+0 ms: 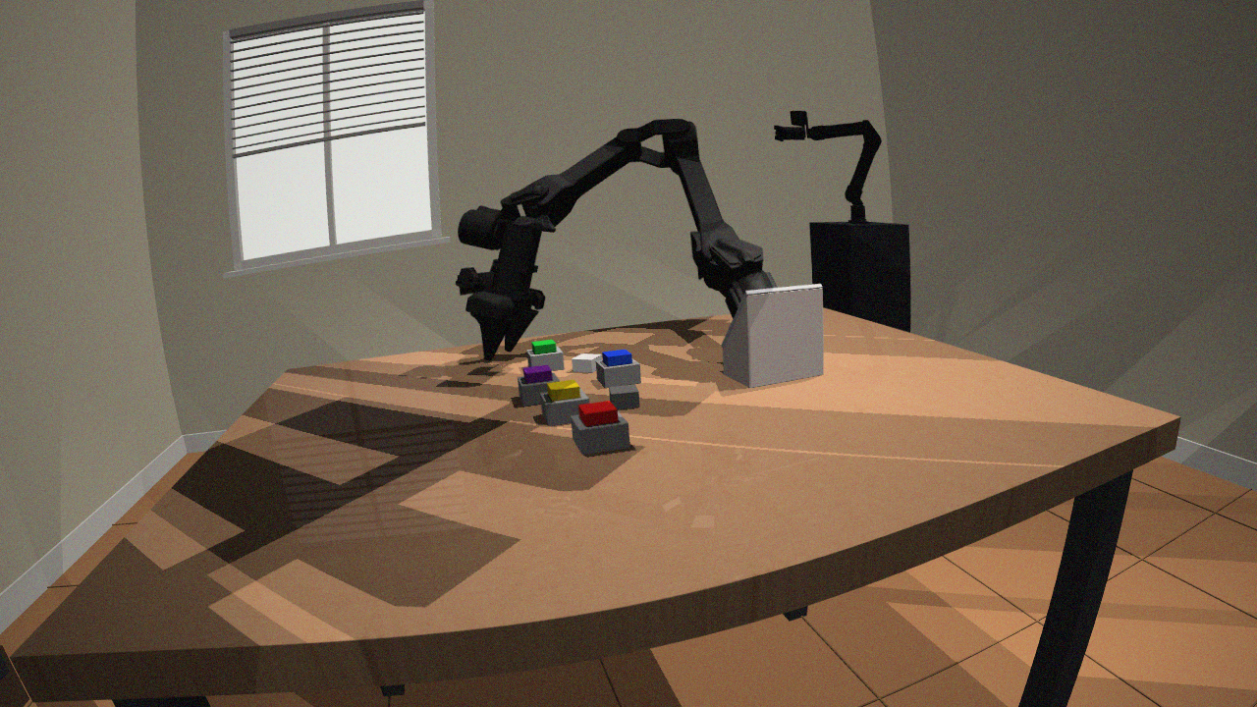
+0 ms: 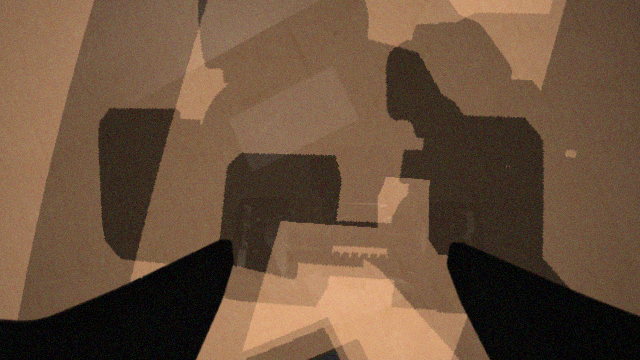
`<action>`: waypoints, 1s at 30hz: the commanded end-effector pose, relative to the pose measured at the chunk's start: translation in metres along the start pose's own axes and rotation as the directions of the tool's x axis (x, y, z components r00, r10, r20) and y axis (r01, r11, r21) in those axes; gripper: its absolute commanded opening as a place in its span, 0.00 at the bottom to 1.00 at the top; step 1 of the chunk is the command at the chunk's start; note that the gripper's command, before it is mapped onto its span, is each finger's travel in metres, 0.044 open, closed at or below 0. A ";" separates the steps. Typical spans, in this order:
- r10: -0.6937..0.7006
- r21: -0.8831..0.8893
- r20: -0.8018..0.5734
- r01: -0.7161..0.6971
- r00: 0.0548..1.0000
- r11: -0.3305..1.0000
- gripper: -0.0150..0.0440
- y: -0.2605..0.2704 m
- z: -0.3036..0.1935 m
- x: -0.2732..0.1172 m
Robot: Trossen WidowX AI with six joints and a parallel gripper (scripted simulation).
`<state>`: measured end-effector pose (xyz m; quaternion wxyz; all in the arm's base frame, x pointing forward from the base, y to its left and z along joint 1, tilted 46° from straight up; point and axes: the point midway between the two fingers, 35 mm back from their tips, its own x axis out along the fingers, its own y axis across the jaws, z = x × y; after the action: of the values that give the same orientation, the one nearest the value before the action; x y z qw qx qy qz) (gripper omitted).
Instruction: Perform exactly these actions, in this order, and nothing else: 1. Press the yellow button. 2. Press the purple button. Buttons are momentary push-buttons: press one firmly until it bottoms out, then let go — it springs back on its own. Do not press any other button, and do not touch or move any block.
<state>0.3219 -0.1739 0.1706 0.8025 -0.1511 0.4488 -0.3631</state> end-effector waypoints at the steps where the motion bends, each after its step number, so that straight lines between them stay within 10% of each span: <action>1: 0.079 -0.037 -0.052 -0.081 0.995 0.996 0.93 0.049 -0.002 -0.009; 25: -0.063 -0.441 -0.283 -0.072 0.957 0.894 0.93 0.254 -0.139 -0.135; 30: -0.063 -0.441 -0.282 -0.071 0.957 0.894 0.71 0.252 -0.153 -0.085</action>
<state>0.2825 0.1000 0.0139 0.6871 -0.2694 0.6242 -0.2564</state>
